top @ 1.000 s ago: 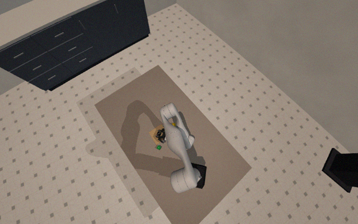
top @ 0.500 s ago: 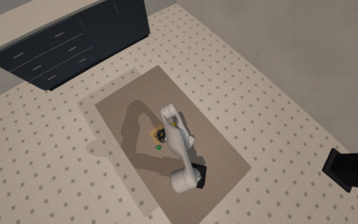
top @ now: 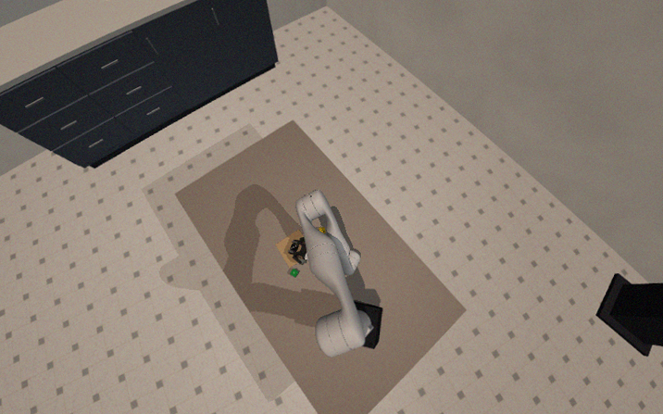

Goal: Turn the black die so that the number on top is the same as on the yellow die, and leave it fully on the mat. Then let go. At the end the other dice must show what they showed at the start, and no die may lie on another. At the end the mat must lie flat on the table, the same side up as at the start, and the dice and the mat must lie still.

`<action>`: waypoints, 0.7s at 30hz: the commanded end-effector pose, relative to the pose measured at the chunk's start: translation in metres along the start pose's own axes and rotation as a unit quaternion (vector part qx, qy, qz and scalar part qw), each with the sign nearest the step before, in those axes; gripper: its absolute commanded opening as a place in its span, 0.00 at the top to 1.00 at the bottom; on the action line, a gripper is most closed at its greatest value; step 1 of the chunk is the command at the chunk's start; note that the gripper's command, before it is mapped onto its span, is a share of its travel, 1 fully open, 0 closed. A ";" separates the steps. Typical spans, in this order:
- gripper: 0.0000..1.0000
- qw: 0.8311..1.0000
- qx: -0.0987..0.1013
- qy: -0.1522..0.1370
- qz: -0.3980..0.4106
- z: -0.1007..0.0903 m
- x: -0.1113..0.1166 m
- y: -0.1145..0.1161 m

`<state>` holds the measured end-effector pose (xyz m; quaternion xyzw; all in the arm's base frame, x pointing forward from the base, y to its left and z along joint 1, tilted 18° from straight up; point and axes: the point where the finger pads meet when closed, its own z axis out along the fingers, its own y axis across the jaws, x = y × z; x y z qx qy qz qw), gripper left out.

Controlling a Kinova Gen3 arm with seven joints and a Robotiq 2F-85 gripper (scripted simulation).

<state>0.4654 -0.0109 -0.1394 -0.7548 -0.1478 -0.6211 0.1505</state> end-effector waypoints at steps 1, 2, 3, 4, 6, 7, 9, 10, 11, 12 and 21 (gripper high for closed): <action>0.54 1.000 0.000 0.000 0.000 0.000 0.000 0.001; 0.54 1.000 0.000 0.000 0.000 -0.001 0.000 0.001; 0.54 1.000 0.000 0.000 0.000 -0.003 0.000 0.001; 0.54 1.000 0.000 0.000 0.000 -0.005 0.000 0.001; 0.54 1.000 0.000 0.000 0.000 -0.010 0.000 0.001; 0.54 1.000 0.000 0.000 0.000 -0.014 0.000 0.000; 0.54 1.000 0.000 0.000 0.000 -0.021 0.000 0.000; 0.54 1.000 0.000 0.000 0.000 -0.025 0.000 0.000; 0.54 1.000 0.000 0.000 0.000 -0.029 0.000 0.000; 0.54 1.000 0.000 0.000 0.000 -0.033 0.000 0.000; 0.54 1.000 0.000 0.000 0.000 -0.049 0.000 0.000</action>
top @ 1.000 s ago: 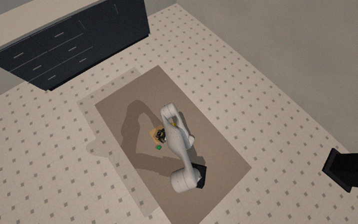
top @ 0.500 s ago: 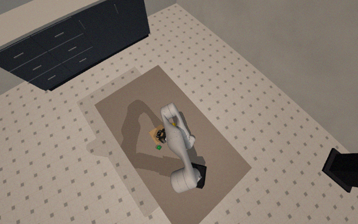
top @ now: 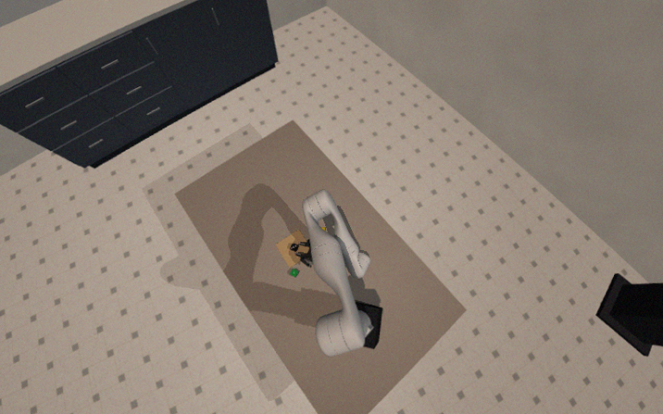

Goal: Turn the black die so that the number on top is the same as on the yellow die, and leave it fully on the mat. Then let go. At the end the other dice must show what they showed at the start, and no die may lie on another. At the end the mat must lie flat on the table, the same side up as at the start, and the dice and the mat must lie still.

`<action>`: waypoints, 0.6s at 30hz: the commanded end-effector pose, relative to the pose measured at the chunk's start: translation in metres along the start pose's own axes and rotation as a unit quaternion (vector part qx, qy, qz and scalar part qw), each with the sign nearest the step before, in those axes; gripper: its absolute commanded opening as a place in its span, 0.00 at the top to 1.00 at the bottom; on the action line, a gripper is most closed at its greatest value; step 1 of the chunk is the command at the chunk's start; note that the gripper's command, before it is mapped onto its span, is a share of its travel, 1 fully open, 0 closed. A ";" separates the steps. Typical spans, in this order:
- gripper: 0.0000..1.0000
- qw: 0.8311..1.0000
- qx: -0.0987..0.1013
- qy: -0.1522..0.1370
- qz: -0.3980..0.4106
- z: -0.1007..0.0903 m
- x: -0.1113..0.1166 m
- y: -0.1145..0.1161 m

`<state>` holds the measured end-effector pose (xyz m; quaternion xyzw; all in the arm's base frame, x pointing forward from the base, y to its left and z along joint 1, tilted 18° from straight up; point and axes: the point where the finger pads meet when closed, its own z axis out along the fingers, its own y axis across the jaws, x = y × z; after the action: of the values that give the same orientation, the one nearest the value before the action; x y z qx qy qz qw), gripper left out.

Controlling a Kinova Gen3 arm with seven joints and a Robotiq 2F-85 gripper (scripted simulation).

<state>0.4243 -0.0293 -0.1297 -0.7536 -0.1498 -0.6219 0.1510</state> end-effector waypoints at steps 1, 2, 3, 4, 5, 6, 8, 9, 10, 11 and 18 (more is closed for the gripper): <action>0.54 1.000 -0.002 -0.001 0.001 -0.003 -0.001 0.001; 0.54 1.000 -0.002 -0.001 0.001 -0.003 -0.001 0.001; 0.54 1.000 -0.002 -0.001 0.001 -0.003 -0.001 0.001; 0.54 1.000 -0.002 -0.001 0.001 -0.003 -0.001 0.001; 0.54 1.000 -0.002 -0.001 0.001 -0.004 -0.001 0.001; 0.54 1.000 -0.002 -0.001 0.001 -0.004 0.000 0.001; 0.54 1.000 -0.002 -0.001 0.001 -0.005 0.002 0.001; 0.54 1.000 -0.002 -0.001 0.001 -0.006 0.004 0.001; 0.54 1.000 -0.002 -0.001 0.001 -0.008 0.007 0.001; 0.54 1.000 -0.002 -0.001 0.001 -0.009 0.010 0.001; 0.54 1.000 -0.002 -0.001 0.001 -0.019 0.029 0.001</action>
<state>0.4121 -0.0335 -0.1071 -0.7548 -0.1482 -0.6205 0.1527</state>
